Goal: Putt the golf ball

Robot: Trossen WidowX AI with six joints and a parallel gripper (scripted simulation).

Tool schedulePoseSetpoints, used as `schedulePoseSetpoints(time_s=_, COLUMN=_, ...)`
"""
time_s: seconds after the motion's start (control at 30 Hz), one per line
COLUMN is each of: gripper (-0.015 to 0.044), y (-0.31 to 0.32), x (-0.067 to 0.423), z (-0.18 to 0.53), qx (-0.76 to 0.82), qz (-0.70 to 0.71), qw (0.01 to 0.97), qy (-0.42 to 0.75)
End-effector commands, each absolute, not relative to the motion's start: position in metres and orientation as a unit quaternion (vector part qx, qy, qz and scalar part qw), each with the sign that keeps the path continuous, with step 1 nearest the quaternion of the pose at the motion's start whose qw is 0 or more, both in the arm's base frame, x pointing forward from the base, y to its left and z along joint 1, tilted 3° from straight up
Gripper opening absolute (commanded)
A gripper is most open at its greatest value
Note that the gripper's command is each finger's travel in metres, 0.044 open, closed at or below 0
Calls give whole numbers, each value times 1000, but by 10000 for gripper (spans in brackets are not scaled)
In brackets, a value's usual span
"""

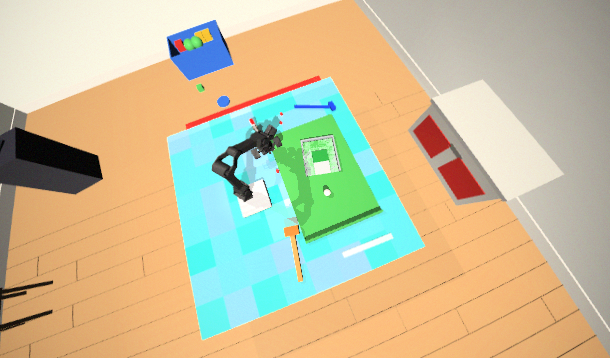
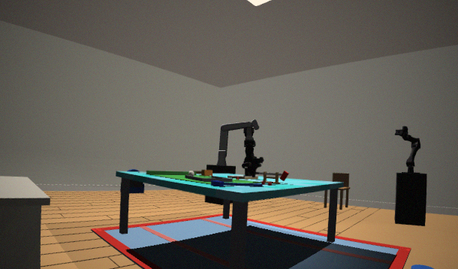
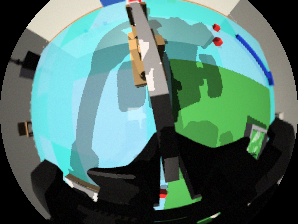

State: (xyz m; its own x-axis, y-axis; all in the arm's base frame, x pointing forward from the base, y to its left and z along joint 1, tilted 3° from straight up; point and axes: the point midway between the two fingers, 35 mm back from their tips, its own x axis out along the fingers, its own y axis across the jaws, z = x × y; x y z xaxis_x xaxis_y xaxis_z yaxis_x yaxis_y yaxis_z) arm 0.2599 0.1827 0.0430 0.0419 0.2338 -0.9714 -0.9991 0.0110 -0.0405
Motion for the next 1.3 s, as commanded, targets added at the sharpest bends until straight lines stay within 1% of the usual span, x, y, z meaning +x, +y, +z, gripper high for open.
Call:
schedulePoseSetpoints(time_s=0.0, gripper=6, y=183, x=260, z=43, qx=-447, qz=543, qw=567, qy=428)
schedulePoseSetpoints(time_s=0.2, gripper=0, y=184, x=262, z=56, qx=-447, qz=543, qw=567, qy=428)
schedulePoseSetpoints(time_s=0.73, gripper=0, y=186, x=257, z=142, qx=-446, qz=544, qw=567, qy=428)
schedulePoseSetpoints(time_s=0.93, gripper=0, y=182, x=260, z=136, qx=-444, qz=538, qw=569, qy=436)
schedulePoseSetpoints(time_s=1.27, gripper=0, y=141, x=280, z=141, qx=-382, qz=465, qw=628, qy=493)
